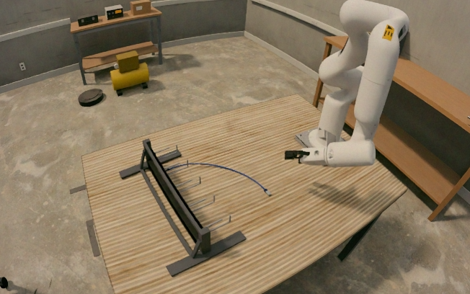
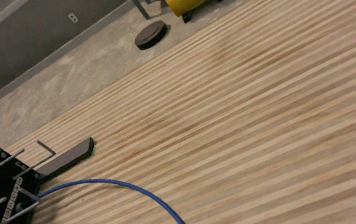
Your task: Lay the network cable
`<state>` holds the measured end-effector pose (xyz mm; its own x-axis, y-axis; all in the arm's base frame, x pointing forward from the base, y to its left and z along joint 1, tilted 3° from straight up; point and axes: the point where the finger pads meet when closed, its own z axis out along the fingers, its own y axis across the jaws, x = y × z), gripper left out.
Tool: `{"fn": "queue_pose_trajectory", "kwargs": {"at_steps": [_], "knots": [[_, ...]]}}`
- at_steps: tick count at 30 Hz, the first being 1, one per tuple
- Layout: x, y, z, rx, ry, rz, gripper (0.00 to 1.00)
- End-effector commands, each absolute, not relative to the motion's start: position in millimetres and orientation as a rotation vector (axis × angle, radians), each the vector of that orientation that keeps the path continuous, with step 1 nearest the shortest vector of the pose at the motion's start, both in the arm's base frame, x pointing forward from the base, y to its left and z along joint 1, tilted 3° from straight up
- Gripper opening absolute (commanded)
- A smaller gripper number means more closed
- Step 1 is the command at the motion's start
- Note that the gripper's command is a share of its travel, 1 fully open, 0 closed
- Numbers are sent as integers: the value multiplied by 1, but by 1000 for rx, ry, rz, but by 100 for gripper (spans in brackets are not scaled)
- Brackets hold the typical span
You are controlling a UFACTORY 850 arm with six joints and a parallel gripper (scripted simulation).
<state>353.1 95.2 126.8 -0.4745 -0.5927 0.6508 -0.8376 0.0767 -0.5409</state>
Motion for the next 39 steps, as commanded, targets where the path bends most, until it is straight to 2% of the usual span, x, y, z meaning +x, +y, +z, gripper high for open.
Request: {"fn": "queue_pose_trajectory", "kwargs": {"at_steps": [1,18,27,39], "knots": [[354,96,127,1438,-2097,1350,100],[354,96,128,1438,-2097,1351,100],[354,99,225,1437,-2097,1349,100],[357,96,223,1475,-2101,1314,100]]}}
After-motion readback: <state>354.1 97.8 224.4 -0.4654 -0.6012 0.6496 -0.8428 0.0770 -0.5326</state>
